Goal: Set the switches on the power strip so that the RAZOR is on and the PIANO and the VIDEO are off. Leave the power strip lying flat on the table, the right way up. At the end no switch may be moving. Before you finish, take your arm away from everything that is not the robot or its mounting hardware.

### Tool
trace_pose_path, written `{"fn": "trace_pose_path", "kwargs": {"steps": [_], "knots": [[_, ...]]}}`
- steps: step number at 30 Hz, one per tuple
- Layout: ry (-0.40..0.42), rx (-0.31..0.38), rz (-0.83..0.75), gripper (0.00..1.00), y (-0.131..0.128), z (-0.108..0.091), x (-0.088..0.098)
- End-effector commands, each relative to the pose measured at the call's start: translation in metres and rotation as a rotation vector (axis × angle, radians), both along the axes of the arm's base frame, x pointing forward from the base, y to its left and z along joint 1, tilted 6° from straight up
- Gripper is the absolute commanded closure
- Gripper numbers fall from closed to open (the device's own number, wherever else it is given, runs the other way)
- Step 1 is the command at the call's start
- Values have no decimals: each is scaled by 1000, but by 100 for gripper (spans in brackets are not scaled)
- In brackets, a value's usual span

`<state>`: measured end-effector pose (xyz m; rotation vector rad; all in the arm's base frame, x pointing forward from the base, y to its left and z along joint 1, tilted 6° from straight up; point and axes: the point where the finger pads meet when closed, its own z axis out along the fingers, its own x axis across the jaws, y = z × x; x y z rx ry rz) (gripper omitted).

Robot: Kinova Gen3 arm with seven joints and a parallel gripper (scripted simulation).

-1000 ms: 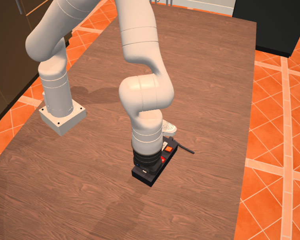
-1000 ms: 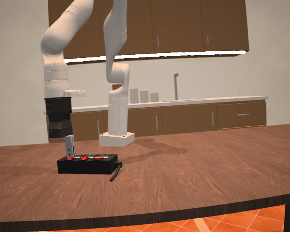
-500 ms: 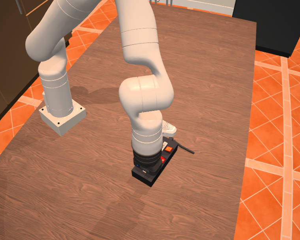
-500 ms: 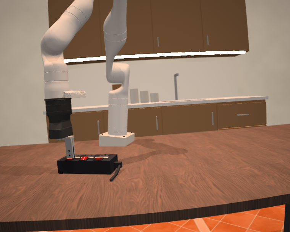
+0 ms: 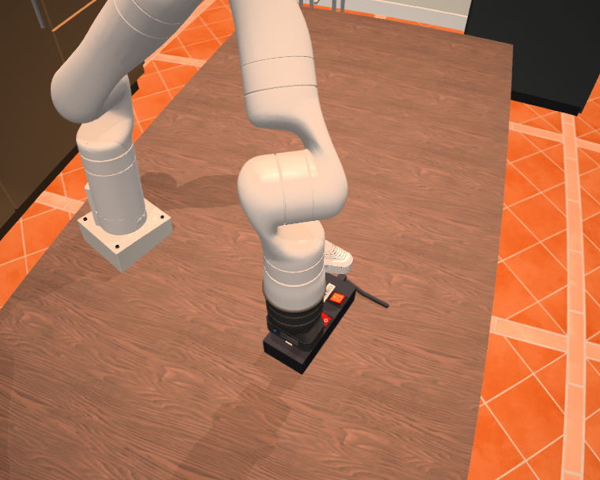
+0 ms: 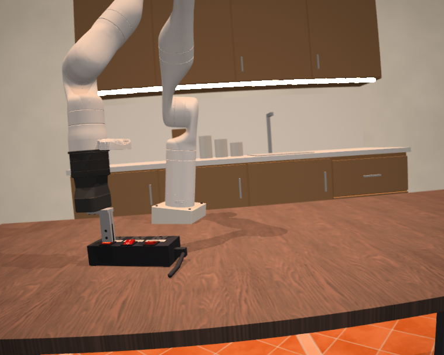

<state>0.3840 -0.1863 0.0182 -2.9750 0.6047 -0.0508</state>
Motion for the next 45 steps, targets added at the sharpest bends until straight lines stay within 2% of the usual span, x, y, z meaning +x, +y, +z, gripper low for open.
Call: {"fn": "trace_pose_path", "kwargs": {"steps": [1,36,45], "knots": [[0,-1,0,100,0,-1,0],[0,-1,0,100,0,1,0],[0,-1,0,100,-3,24,-1]]}}
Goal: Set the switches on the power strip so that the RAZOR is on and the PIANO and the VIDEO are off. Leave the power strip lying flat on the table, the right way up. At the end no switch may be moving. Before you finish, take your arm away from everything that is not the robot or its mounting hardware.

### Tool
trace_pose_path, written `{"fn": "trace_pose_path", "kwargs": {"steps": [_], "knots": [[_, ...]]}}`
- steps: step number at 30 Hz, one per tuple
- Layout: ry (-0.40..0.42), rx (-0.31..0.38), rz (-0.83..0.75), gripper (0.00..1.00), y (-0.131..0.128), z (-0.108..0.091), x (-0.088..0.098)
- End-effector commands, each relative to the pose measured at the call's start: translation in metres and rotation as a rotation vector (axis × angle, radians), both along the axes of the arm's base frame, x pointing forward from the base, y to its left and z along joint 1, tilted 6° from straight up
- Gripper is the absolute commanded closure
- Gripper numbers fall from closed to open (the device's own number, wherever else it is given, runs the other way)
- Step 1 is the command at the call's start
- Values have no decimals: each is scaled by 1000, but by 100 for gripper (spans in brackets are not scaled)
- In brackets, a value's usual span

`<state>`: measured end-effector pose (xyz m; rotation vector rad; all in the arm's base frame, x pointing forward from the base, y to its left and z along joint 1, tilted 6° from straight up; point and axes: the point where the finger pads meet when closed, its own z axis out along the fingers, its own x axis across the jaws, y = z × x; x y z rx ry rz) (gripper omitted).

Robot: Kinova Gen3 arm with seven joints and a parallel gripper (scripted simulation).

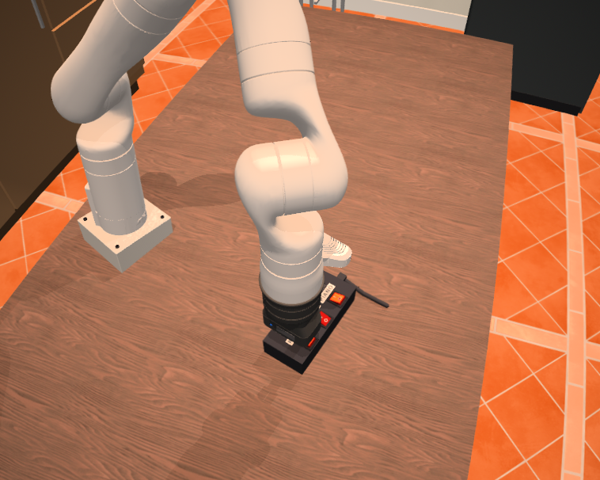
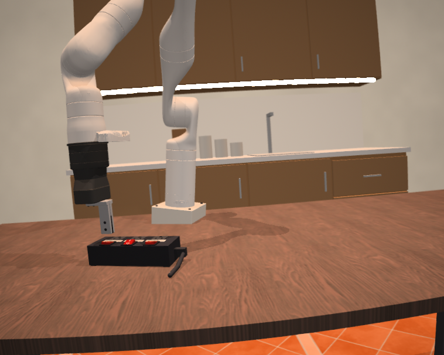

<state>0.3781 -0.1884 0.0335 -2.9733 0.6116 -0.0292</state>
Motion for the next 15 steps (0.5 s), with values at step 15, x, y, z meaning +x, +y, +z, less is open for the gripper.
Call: {"fn": "trace_pose_path", "kwargs": {"steps": [15], "knots": [[-14,-4,4,100,-2,22,4]]}}
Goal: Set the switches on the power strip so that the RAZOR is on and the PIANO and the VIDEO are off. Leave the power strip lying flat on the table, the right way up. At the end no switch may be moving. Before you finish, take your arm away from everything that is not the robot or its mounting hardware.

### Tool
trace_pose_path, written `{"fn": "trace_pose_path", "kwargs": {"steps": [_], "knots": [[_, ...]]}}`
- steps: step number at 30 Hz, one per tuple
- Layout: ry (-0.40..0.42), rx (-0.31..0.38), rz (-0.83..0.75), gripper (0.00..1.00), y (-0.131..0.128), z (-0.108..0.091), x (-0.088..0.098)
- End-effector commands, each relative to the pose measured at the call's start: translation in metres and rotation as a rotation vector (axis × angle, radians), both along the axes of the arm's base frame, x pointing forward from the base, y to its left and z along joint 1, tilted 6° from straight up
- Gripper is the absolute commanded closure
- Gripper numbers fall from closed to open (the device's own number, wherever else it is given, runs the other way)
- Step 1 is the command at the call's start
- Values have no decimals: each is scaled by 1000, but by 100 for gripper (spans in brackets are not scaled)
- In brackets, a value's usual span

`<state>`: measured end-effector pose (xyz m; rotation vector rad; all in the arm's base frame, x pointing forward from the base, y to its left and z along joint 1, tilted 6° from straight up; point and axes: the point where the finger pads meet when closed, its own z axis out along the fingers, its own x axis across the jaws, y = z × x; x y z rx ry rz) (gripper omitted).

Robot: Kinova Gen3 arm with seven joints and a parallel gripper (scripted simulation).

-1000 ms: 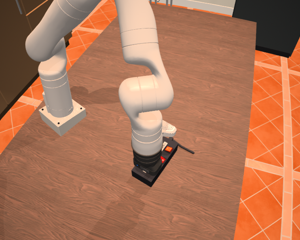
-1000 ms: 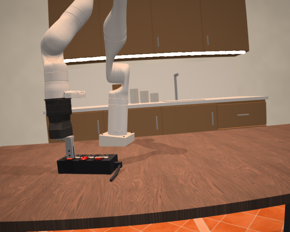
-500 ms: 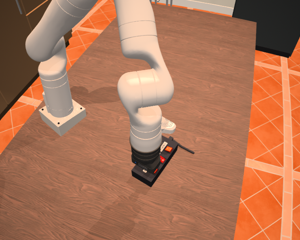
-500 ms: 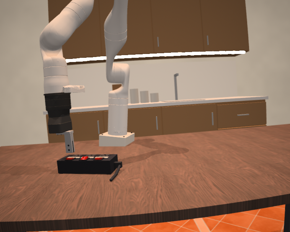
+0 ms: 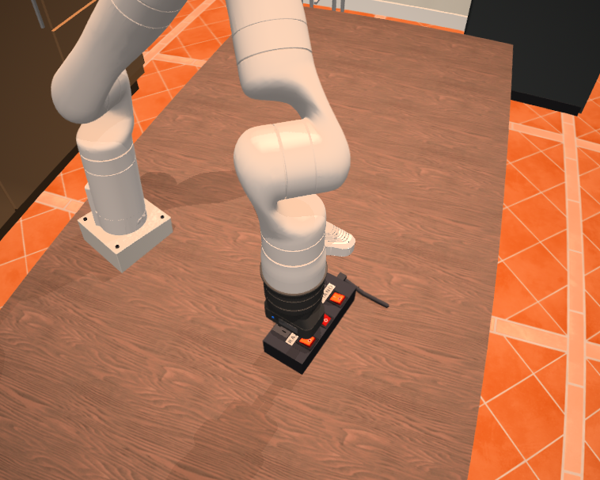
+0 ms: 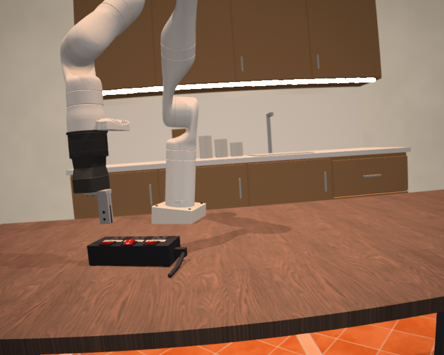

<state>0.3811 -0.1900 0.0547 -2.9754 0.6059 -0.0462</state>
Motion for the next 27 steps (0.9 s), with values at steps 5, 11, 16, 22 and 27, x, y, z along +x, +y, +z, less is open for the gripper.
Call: {"fn": "trace_pose_path", "kwargs": {"steps": [5,11,16,22,27], "knots": [[-3,-1,0,100,0,1,1],[-3,-1,0,100,0,1,1],[-3,-1,0,100,2,2,2],[-3,-2,1,100,55,18,34],[-3,-1,0,100,76,24,44]]}}
